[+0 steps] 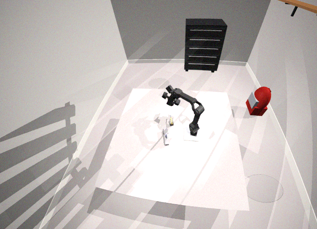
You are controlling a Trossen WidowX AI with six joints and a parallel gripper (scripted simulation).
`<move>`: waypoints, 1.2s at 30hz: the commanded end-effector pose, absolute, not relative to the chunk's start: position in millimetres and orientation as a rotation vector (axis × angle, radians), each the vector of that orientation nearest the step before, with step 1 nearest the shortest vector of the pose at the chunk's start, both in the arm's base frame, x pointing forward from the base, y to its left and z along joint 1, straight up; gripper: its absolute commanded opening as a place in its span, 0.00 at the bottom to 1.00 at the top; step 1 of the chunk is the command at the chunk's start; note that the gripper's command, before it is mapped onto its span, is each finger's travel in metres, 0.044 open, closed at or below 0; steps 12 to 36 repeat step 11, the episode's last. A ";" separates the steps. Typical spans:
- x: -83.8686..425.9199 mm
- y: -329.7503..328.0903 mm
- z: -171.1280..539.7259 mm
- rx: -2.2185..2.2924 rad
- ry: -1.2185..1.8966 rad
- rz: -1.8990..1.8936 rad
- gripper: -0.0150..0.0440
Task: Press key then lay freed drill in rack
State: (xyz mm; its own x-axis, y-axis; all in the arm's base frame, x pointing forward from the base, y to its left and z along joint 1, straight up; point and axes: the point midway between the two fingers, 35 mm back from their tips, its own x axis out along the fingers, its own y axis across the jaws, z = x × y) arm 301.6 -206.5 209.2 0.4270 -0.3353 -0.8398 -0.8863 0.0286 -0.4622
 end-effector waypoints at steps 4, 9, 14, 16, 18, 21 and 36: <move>286.5 -258.9 292.8 -1.479 1.094 0.057 1.00; 283.8 -265.4 314.4 -1.394 1.070 -0.108 1.00; 275.9 -273.6 334.7 -1.374 1.042 -0.220 1.00; 275.9 -273.6 334.7 -1.374 1.042 -0.220 1.00; 275.9 -273.6 334.7 -1.374 1.042 -0.220 1.00; 275.9 -273.6 334.7 -1.374 1.042 -0.220 1.00; 275.9 -273.6 334.7 -1.374 1.042 -0.220 1.00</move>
